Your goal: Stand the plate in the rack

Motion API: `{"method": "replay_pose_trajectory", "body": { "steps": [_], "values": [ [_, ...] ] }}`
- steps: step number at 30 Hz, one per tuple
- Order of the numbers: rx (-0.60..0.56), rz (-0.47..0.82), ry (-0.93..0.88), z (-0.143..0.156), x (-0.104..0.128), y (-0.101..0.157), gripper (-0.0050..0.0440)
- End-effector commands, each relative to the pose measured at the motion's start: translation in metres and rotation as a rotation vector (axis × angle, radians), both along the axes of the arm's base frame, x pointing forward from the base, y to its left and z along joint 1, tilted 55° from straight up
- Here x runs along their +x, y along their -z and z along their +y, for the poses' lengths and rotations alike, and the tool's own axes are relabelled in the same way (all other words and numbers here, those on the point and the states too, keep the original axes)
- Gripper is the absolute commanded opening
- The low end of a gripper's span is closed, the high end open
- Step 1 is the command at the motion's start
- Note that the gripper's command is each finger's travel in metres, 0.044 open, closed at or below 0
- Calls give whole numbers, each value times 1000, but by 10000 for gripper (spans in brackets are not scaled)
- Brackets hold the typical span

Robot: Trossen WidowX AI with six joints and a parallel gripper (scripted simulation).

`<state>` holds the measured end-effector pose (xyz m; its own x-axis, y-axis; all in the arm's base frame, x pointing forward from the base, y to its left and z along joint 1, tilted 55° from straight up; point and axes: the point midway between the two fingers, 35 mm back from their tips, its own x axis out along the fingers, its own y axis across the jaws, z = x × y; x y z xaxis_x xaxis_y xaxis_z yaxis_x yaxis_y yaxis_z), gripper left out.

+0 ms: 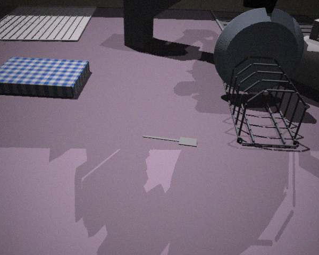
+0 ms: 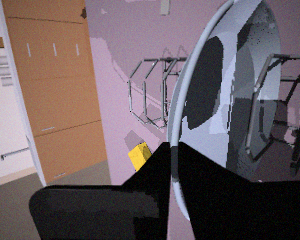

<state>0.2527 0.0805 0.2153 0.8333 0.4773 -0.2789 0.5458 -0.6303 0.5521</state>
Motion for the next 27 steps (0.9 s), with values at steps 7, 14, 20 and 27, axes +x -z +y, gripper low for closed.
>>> {"method": "replay_pose_trajectory", "body": {
  "steps": [7, 14, 20, 27],
  "values": [
    [0, 0, 0, 0, 0, 0, 172],
    [0, 0, 0, 0, 0, 0, 283],
    [0, 0, -1, 0, 0, 0, 283],
    [0, 0, 0, -4, -1, -3, 283]
  ]
}}
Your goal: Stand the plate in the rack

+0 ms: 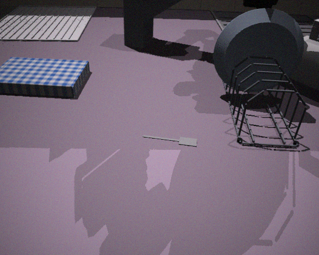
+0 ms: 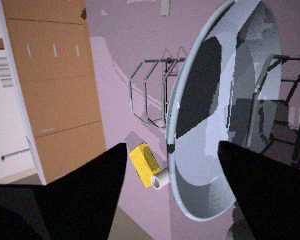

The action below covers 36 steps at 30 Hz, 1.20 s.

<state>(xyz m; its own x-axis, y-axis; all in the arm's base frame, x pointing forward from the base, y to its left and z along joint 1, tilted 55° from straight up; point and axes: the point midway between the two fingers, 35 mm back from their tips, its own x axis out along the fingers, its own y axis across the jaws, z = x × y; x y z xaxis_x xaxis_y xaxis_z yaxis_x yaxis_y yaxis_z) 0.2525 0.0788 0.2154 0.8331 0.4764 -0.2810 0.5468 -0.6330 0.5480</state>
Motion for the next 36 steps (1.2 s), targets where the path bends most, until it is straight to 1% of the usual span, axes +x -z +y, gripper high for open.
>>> {"method": "replay_pose_trajectory", "body": {
  "steps": [1, 31, 36],
  "values": [
    [-3, -4, -2, -3, -1, -3, 283],
    [-3, -4, -1, -30, -6, -23, 283],
    [-2, 3, 3, -30, -4, -17, 283]
  ]
}}
